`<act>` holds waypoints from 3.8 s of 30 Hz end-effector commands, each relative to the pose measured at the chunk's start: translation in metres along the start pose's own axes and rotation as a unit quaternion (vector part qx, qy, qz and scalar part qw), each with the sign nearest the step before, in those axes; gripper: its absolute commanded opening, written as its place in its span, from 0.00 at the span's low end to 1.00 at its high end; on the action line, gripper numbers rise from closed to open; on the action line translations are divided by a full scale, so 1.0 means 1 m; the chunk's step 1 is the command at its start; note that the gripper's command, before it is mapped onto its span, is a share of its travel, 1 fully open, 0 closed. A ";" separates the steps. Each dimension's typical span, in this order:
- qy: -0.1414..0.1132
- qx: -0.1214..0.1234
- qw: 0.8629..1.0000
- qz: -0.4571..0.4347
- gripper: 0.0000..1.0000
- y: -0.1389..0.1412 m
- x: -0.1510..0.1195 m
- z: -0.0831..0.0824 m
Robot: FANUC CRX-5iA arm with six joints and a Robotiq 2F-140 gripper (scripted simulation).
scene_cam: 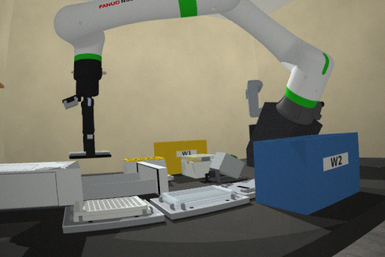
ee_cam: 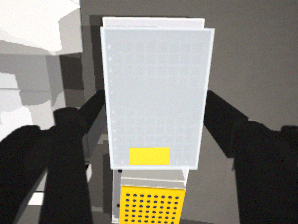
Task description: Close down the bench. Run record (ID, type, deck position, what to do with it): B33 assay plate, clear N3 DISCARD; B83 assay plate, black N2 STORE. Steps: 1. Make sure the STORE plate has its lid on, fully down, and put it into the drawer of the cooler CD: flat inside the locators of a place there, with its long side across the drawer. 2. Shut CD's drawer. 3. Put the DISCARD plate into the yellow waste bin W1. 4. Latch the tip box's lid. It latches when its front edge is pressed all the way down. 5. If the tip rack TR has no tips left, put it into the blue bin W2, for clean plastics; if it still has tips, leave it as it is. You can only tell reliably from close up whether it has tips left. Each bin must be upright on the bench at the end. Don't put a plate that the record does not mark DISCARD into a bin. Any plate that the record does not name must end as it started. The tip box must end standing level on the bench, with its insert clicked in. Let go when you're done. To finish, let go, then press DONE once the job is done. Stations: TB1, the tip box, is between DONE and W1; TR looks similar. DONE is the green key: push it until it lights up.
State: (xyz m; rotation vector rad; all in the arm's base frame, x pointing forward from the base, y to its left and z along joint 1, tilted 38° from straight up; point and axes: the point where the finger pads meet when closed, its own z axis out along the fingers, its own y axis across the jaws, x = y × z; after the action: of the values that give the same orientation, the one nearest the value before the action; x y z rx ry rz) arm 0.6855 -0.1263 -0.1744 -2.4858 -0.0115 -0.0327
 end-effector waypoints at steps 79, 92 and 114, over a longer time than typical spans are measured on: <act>0.000 -0.001 0.914 -0.405 0.10 -0.064 -0.017 -0.054; 0.000 -0.001 0.806 -0.592 0.10 -0.097 -0.026 -0.054; 0.000 -0.001 0.715 -0.699 0.10 -0.144 -0.039 -0.054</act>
State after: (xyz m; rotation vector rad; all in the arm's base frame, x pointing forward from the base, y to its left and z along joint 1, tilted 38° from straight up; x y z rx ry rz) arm 0.6445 -0.0492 -0.0499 -1.8632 -1.8350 -0.6447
